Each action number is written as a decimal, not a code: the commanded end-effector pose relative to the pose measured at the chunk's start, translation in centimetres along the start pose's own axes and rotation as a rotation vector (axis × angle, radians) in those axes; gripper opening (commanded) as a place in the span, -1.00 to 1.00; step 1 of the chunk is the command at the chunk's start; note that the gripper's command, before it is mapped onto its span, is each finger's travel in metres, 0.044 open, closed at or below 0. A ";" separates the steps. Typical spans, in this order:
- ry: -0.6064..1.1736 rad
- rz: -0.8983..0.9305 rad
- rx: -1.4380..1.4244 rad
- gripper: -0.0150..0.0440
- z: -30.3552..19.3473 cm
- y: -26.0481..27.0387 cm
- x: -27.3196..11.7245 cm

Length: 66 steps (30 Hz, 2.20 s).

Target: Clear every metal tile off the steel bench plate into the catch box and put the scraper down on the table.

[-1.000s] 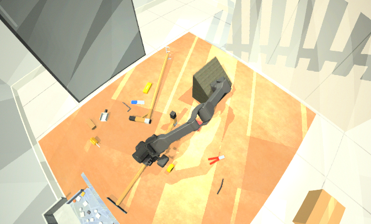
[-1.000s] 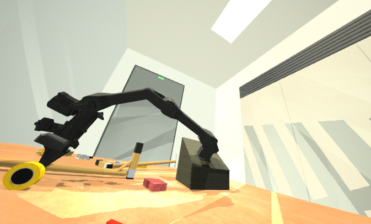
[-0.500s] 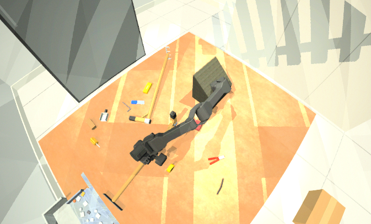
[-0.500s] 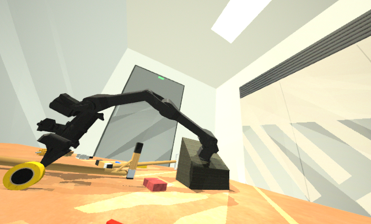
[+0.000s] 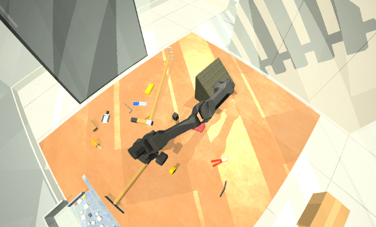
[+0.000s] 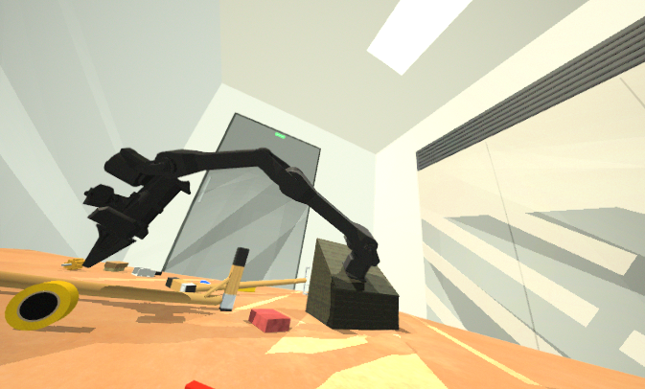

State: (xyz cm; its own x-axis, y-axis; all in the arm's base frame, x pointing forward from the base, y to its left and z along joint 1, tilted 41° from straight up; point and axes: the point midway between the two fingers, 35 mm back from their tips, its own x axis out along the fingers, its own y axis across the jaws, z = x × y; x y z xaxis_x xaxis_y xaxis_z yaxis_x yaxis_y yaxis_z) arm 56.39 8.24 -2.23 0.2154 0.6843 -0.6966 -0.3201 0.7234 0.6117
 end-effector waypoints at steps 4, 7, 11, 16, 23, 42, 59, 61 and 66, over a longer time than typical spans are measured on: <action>-0.020 -0.001 -0.020 -0.49 0.8 0.4 -1.6; -0.020 -0.001 -0.020 -0.49 0.8 0.4 -1.6; -0.018 -0.001 -0.018 -0.49 0.7 0.3 -1.5; -0.013 -0.003 -0.010 -0.49 0.5 0.1 -1.1; -0.013 -0.003 -0.010 -0.49 0.5 0.1 -1.1; -0.012 -0.002 -0.011 -0.49 0.5 0.2 -1.1; -0.012 -0.002 -0.011 -0.49 0.5 0.2 -1.1; -0.012 -0.002 -0.011 -0.49 0.5 0.2 -1.1; -0.012 -0.002 -0.011 -0.49 0.5 0.2 -1.1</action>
State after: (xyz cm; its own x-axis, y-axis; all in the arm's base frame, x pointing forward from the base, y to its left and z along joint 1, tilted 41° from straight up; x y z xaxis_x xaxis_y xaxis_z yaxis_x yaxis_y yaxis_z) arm 56.55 7.71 -1.16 0.2266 0.6840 -0.6933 -0.3302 0.7237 0.6060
